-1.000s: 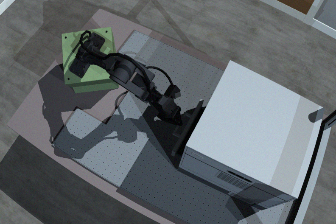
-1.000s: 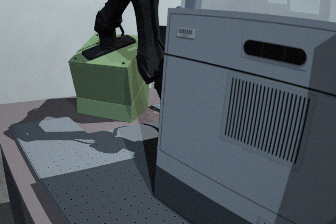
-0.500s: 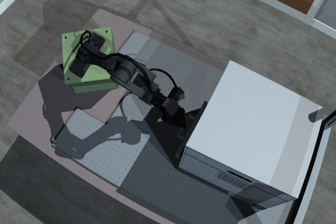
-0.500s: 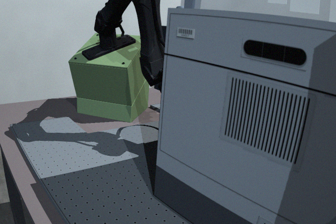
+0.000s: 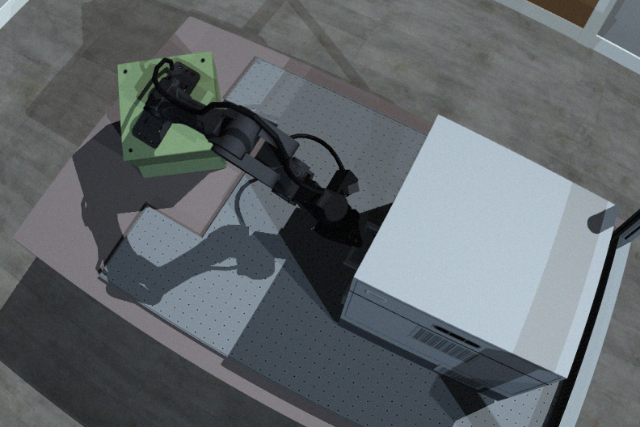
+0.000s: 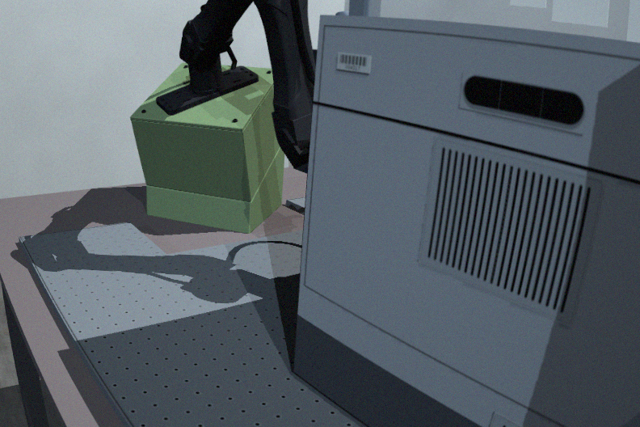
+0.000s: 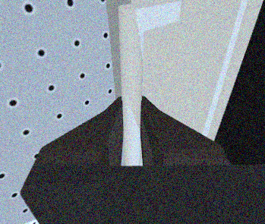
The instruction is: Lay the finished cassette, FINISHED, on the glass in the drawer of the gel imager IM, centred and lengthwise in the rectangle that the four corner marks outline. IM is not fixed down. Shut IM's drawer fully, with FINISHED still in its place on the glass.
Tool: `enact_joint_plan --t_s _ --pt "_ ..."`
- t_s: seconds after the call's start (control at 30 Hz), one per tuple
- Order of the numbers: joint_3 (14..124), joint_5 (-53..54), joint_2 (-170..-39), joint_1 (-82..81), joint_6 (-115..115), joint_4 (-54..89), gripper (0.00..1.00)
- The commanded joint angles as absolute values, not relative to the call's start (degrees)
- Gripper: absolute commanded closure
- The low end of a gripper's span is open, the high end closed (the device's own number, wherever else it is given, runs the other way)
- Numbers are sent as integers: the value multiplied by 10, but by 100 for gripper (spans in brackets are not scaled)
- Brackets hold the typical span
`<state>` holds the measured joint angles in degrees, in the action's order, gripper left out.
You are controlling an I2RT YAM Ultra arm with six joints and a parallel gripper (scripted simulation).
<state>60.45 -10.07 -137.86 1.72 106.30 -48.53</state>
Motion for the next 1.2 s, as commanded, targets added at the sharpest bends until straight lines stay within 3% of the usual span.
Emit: enact_joint_plan --t_s 0.0,1.17 --pt "622 -95 -1385 11 1059 -478 100" --pt "589 -94 -1372 13 1060 -499 100"
